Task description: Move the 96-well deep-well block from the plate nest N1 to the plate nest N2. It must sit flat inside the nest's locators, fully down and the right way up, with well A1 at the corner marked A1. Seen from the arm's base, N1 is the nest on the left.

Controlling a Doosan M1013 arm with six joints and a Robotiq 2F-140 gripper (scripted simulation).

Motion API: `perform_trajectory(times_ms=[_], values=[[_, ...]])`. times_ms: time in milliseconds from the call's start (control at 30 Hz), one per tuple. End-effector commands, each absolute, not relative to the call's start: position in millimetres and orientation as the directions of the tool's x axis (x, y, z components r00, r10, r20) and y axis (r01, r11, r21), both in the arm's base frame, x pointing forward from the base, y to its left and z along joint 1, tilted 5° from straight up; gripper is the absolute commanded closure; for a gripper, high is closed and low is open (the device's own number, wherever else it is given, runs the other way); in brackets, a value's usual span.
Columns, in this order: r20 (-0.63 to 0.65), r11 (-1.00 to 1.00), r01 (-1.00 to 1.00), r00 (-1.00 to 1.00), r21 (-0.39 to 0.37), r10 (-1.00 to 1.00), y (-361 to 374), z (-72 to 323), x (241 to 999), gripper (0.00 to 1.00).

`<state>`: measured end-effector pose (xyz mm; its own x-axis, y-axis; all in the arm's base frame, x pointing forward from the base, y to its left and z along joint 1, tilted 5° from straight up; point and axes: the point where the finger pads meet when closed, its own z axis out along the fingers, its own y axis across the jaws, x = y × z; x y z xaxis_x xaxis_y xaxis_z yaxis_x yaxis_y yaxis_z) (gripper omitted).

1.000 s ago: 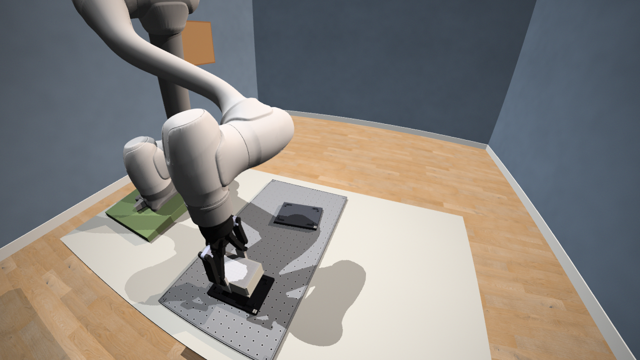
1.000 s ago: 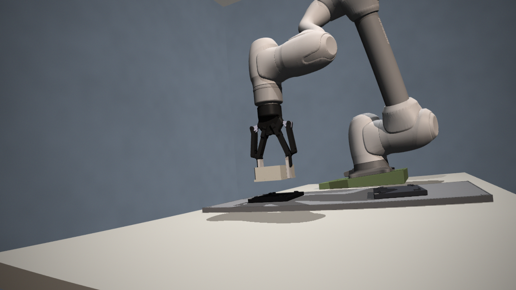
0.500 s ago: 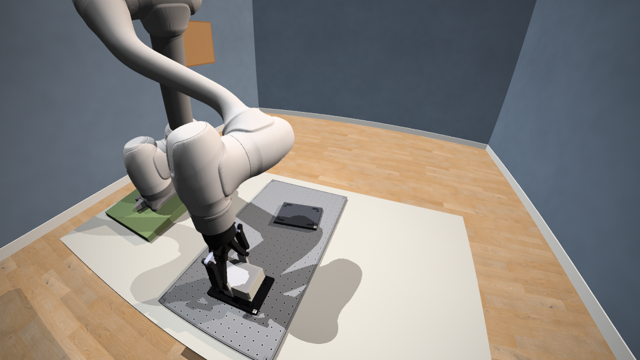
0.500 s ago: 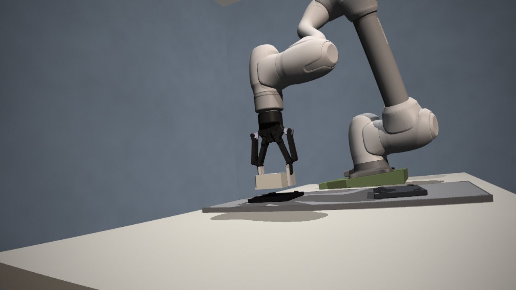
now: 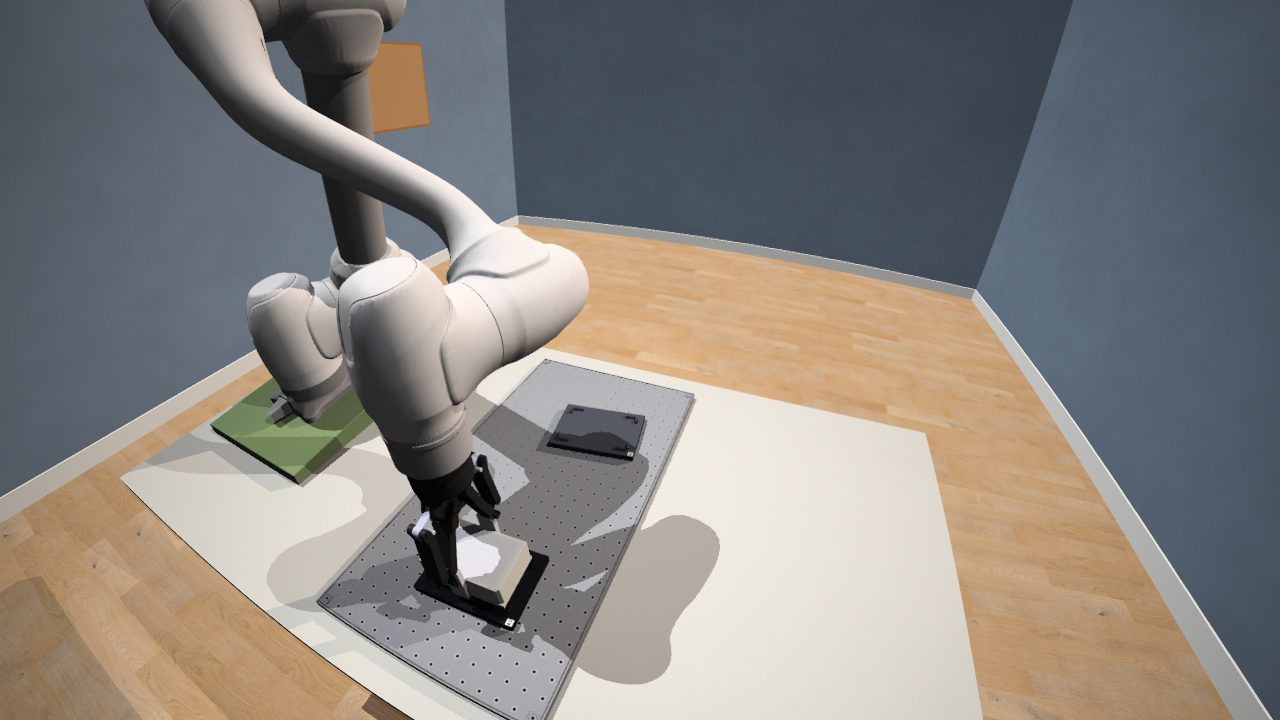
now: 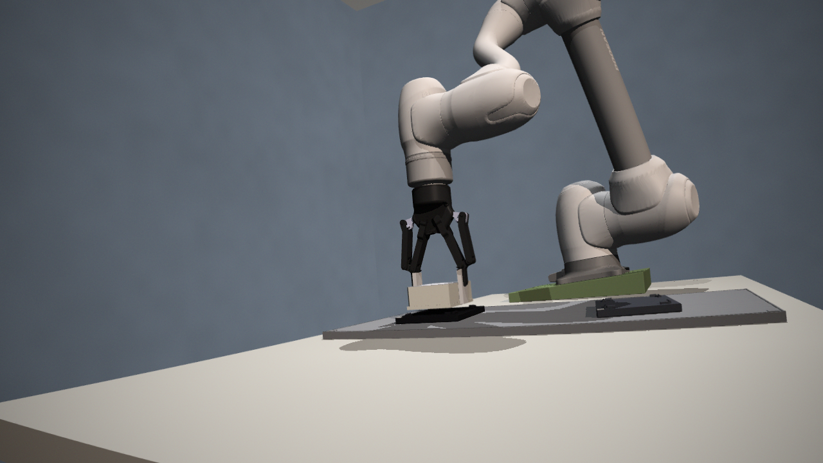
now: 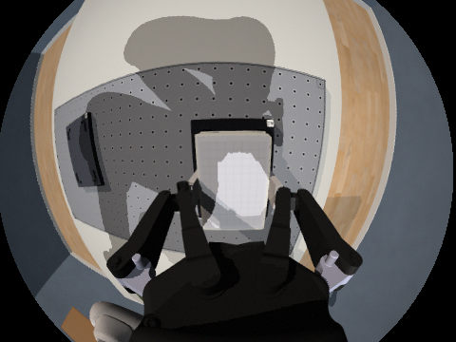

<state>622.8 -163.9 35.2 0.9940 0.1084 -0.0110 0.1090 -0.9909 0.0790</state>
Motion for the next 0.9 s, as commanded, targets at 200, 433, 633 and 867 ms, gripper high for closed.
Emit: perform_trajectory(times_ms=[200, 433, 633, 867], values=[[-0.011, -0.991, 0.109, 0.994, 0.079, 0.108, -163.9, 35.3, 622.8, 1.00], [-0.011, -0.991, 0.109, 0.994, 0.079, 0.108, -163.9, 34.7, 622.8, 1.00], [-0.011, -0.991, 0.109, 0.994, 0.079, 0.108, -164.0, 34.0, 622.8, 1.00], [-0.011, -0.991, 0.109, 0.994, 0.079, 0.108, -164.1, 32.8, 622.8, 1.00]])
